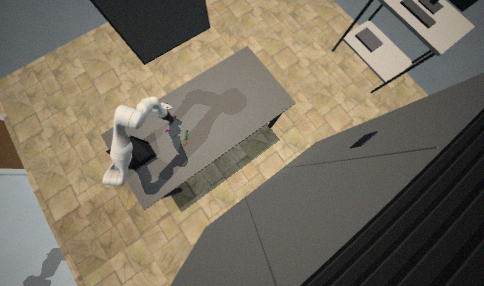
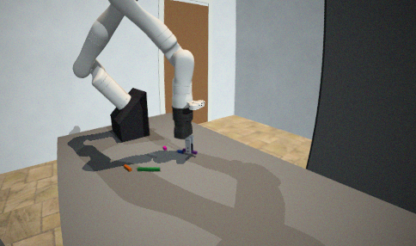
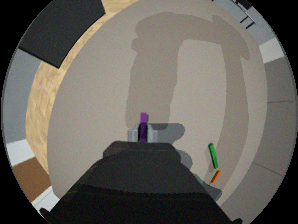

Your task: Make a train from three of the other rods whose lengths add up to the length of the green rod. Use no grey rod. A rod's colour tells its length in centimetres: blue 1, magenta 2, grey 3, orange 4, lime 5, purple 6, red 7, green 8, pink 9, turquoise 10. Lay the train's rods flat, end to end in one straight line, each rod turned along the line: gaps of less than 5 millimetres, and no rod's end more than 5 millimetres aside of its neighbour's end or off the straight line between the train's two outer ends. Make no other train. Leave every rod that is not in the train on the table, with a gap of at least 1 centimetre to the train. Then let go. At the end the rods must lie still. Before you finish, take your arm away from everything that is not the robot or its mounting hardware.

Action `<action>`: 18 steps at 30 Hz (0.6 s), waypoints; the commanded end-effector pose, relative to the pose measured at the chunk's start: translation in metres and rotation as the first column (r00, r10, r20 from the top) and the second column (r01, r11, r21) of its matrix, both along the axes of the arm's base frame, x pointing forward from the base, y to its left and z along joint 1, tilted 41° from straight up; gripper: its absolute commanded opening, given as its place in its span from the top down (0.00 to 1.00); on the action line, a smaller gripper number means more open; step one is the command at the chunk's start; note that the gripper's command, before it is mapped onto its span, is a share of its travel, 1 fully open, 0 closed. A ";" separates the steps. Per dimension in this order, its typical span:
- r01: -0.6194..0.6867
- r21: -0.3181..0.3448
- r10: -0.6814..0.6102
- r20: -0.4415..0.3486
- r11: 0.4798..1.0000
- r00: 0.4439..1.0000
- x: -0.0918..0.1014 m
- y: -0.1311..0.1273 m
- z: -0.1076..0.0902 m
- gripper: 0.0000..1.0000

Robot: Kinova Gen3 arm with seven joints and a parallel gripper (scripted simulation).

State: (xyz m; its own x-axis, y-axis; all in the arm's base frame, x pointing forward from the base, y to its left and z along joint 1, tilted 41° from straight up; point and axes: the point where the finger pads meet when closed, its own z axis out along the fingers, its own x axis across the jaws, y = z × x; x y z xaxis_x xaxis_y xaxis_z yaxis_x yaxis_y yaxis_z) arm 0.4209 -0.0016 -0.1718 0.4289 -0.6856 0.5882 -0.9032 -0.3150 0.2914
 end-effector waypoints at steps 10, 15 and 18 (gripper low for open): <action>0.004 0.002 -0.004 0.006 1.000 1.000 0.000 -0.004 -0.006 0.76; 0.004 0.002 -0.004 0.006 1.000 1.000 0.000 -0.006 -0.008 0.76; 0.004 0.002 -0.004 0.006 1.000 1.000 0.000 -0.006 -0.008 0.76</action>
